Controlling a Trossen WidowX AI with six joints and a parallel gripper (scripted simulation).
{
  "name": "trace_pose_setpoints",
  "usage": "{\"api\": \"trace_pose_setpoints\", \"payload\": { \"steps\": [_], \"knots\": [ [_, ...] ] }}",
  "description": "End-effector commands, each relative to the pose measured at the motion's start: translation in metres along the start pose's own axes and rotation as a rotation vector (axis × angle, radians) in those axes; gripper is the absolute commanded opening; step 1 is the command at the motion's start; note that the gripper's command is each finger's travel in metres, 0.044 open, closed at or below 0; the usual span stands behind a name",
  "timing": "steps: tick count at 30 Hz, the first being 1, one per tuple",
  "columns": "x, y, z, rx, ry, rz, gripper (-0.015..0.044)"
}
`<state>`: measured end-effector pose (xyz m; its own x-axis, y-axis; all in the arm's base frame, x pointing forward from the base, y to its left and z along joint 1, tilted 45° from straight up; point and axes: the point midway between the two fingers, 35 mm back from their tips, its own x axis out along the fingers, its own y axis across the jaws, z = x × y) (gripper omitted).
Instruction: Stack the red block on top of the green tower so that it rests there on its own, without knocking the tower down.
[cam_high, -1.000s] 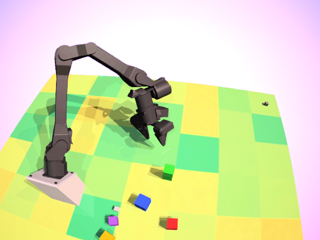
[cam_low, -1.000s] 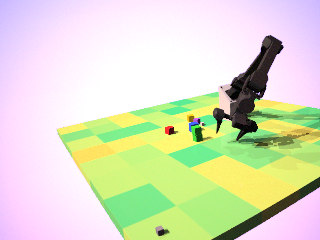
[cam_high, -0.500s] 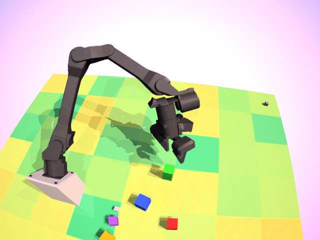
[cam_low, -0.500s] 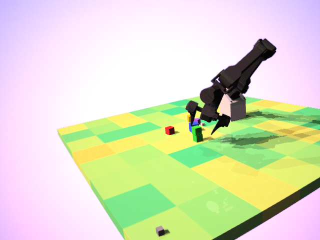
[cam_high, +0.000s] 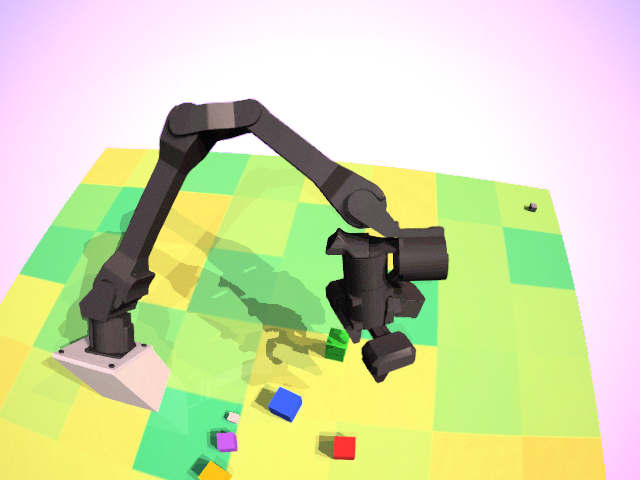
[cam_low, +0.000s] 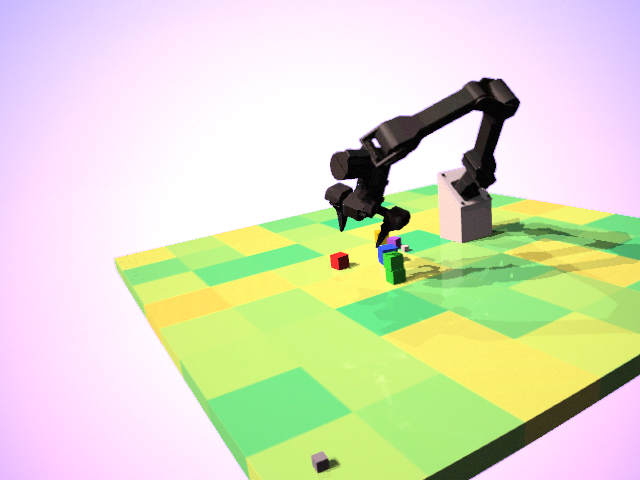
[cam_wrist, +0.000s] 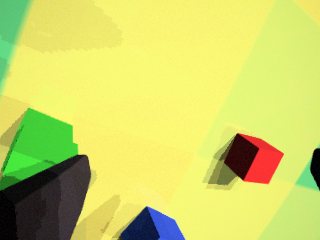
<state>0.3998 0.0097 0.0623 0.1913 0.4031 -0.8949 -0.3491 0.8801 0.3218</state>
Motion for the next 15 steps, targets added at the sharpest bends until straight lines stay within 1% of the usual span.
{"api": "trace_pose_setpoints", "payload": {
  "steps": [1, 8, 15],
  "knots": [
    [0.01, -0.028, -0.014, 0.079, 0.024, 0.073, 0.044],
    [0.029, -0.068, -0.041, 0.223, 0.044, 0.209, 0.044],
    [0.045, -0.103, -0.072, 0.373, 0.027, 0.345, 0.044]
  ]
}}
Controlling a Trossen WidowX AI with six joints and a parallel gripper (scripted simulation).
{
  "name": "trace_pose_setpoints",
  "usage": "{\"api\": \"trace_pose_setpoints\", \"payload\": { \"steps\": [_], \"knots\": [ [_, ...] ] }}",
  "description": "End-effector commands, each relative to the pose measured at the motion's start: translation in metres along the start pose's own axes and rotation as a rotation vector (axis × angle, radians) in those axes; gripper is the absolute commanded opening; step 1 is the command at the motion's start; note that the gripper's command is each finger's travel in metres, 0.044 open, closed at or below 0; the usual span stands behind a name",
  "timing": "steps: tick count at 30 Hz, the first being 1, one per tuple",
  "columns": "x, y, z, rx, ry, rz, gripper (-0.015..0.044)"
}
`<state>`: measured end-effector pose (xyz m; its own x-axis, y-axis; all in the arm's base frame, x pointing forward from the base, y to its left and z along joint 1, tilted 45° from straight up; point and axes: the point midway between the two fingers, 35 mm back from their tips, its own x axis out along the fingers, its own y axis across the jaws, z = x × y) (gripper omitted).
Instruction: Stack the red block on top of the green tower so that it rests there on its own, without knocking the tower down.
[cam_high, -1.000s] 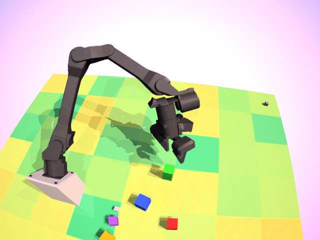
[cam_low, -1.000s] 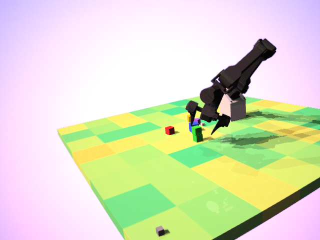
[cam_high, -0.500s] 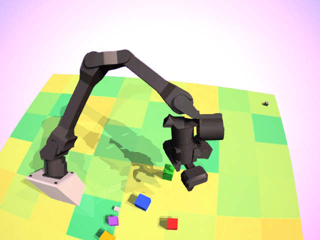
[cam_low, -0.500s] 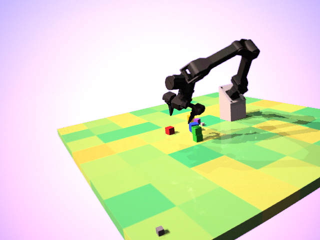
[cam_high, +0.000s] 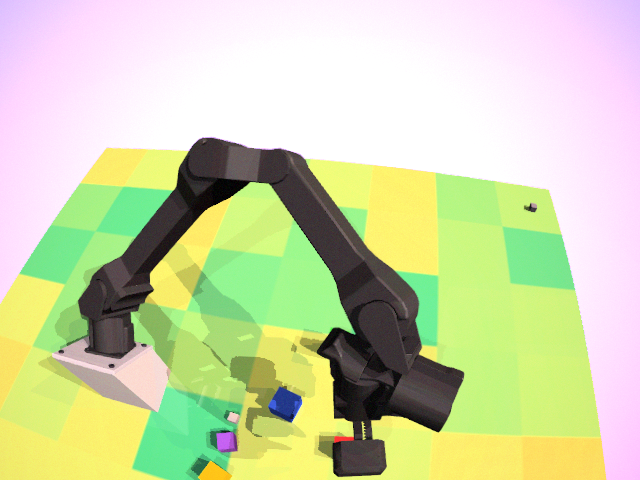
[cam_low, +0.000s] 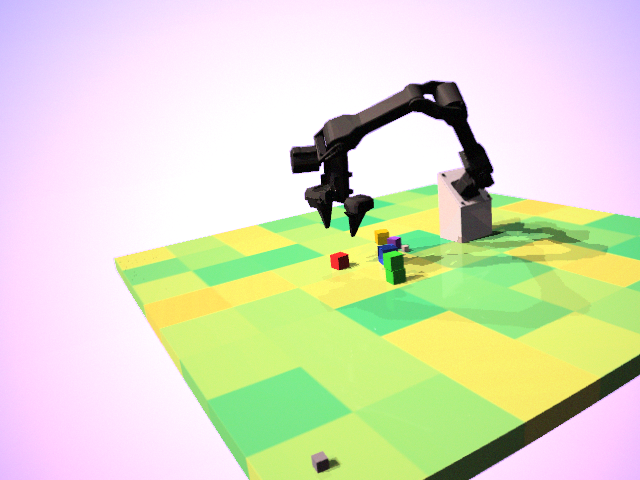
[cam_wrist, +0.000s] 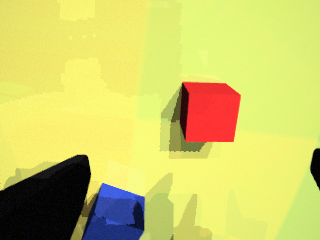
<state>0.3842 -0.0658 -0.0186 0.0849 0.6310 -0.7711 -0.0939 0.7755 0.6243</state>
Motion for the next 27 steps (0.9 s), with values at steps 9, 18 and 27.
{"api": "trace_pose_setpoints", "payload": {
  "steps": [9, 18, 27],
  "knots": [
    [0.008, -0.024, -0.009, 0.079, -0.021, 0.084, 0.044],
    [0.049, -0.019, -0.008, 0.079, -0.021, 0.086, 0.044],
    [0.058, -0.018, -0.007, 0.079, -0.021, 0.086, 0.044]
  ]
}}
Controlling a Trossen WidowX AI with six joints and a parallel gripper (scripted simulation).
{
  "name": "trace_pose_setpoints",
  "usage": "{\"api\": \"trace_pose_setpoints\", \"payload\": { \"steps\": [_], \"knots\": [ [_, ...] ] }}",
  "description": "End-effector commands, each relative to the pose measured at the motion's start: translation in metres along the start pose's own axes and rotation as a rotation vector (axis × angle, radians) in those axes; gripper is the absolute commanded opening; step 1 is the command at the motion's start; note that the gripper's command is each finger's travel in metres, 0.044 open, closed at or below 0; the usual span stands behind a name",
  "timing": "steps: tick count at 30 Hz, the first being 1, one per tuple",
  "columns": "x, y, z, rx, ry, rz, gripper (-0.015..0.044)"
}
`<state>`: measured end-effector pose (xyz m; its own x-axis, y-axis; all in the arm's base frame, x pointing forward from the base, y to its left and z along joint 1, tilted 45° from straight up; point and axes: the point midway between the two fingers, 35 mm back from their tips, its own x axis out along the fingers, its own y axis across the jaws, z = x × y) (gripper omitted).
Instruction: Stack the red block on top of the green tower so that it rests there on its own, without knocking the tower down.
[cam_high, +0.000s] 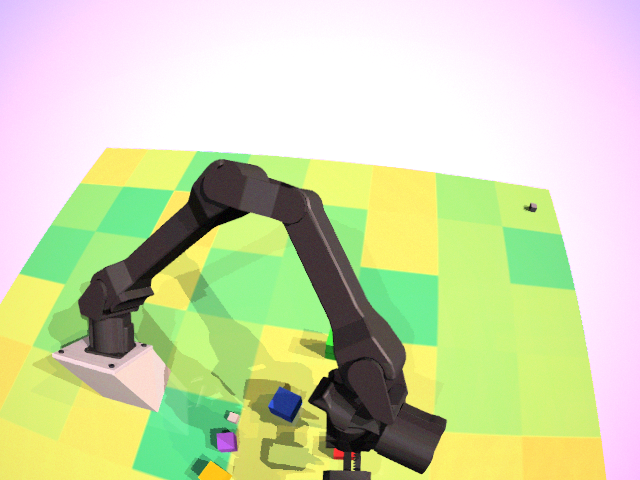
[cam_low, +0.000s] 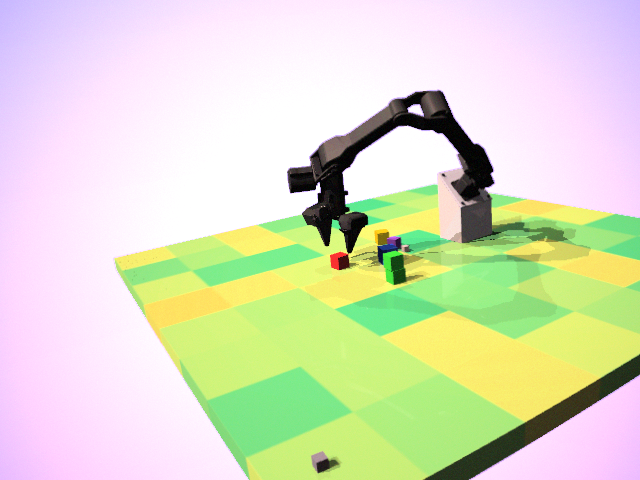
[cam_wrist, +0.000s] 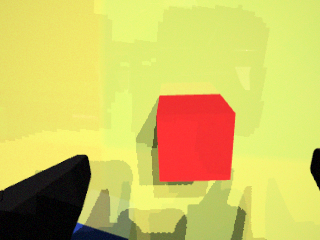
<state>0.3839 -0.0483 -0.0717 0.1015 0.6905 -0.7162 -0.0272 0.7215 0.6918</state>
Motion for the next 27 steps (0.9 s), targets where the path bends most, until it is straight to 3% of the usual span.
{"api": "trace_pose_setpoints", "payload": {
  "steps": [1, 27],
  "knots": [
    [0.008, 0.001, -0.001, 0.004, 0.001, 0.006, 0.044],
    [0.038, 0.002, -0.001, 0.004, 0.0, 0.008, 0.044]
  ]
}}
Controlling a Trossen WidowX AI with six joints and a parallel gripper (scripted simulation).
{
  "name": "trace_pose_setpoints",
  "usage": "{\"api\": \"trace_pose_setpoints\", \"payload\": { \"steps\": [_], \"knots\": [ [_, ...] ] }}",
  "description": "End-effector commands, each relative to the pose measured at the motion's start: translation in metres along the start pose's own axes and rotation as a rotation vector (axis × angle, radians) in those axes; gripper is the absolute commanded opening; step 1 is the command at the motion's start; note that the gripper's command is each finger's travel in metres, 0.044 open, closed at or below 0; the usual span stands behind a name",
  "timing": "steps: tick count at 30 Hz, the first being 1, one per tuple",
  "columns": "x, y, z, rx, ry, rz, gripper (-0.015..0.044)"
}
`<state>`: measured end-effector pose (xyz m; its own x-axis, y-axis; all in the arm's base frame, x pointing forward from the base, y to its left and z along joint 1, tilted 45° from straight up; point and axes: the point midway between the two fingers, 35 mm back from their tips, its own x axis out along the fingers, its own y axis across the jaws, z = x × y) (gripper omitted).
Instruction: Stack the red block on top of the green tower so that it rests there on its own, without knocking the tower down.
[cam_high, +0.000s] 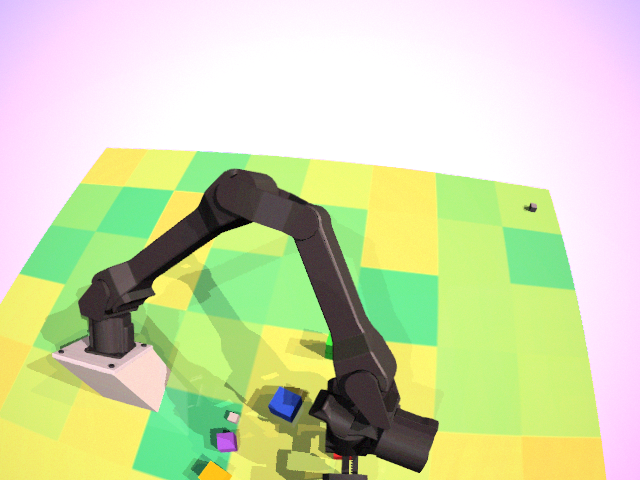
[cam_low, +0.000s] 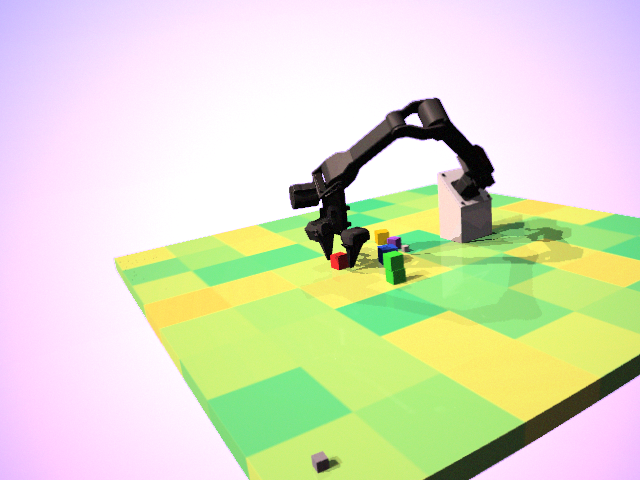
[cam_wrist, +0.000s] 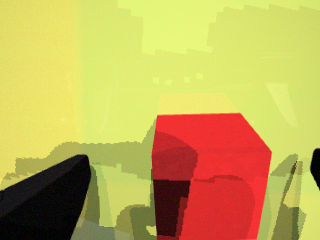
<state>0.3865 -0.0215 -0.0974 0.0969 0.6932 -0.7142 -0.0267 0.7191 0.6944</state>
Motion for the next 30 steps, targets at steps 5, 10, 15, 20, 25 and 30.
{"api": "trace_pose_setpoints", "payload": {
  "steps": [5, 10, 15, 20, 25, 30],
  "knots": [
    [0.0, 0.0, 0.0, 0.004, -0.004, 0.005, 0.044],
    [0.0, 0.0, 0.0, 0.004, -0.004, 0.005, 0.0309],
    [0.0, 0.0, 0.0, 0.004, -0.004, 0.005, 0.0177],
    [0.0, 0.0, 0.0, 0.004, -0.004, 0.005, 0.0105],
    [0.0, 0.0, 0.0, 0.004, -0.004, 0.005, 0.0072],
    [-0.017, 0.0, 0.0, 0.004, -0.004, 0.003, 0.0]
  ]
}}
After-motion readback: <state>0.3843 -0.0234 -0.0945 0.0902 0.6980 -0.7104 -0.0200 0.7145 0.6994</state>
